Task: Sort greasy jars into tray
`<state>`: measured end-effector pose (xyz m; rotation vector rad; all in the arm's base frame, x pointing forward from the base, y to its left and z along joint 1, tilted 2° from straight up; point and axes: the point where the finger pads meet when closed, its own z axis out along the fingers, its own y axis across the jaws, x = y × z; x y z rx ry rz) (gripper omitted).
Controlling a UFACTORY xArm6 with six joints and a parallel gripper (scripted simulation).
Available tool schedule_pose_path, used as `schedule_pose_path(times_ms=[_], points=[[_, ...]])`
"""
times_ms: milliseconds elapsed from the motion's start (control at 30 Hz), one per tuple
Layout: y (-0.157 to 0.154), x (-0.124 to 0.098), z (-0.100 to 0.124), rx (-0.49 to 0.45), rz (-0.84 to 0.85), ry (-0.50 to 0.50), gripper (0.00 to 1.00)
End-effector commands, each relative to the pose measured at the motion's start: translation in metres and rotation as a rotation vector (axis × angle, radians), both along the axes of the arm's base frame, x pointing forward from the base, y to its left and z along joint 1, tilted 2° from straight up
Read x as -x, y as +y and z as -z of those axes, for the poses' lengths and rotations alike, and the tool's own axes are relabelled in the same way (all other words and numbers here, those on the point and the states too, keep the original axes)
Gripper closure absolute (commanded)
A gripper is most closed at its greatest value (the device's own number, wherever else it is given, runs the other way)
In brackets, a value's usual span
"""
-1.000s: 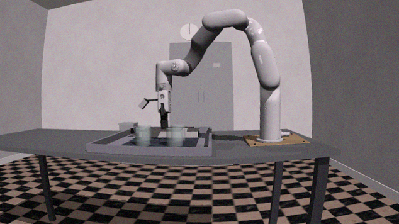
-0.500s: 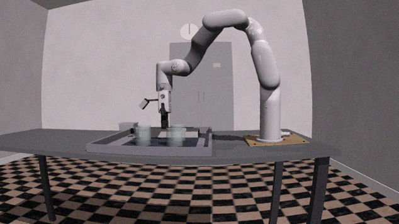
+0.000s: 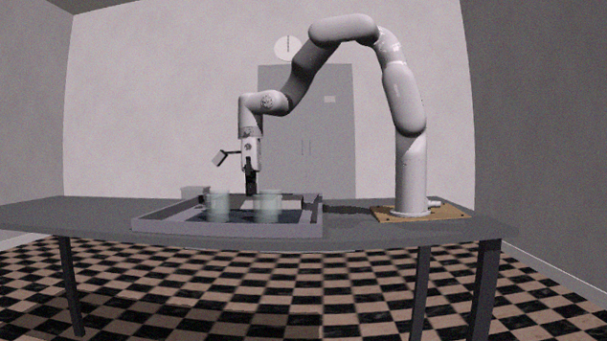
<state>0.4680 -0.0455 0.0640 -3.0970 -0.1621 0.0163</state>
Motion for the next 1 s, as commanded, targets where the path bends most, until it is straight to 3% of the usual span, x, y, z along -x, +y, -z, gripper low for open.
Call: schedule_pose_path(times_ms=[0,967], points=[[-0.0003,-0.0010,-0.0017,0.001,0.000,-0.004,1.00],[-0.0006,0.0023,-0.0017,0.001,0.000,-0.004,1.00]])
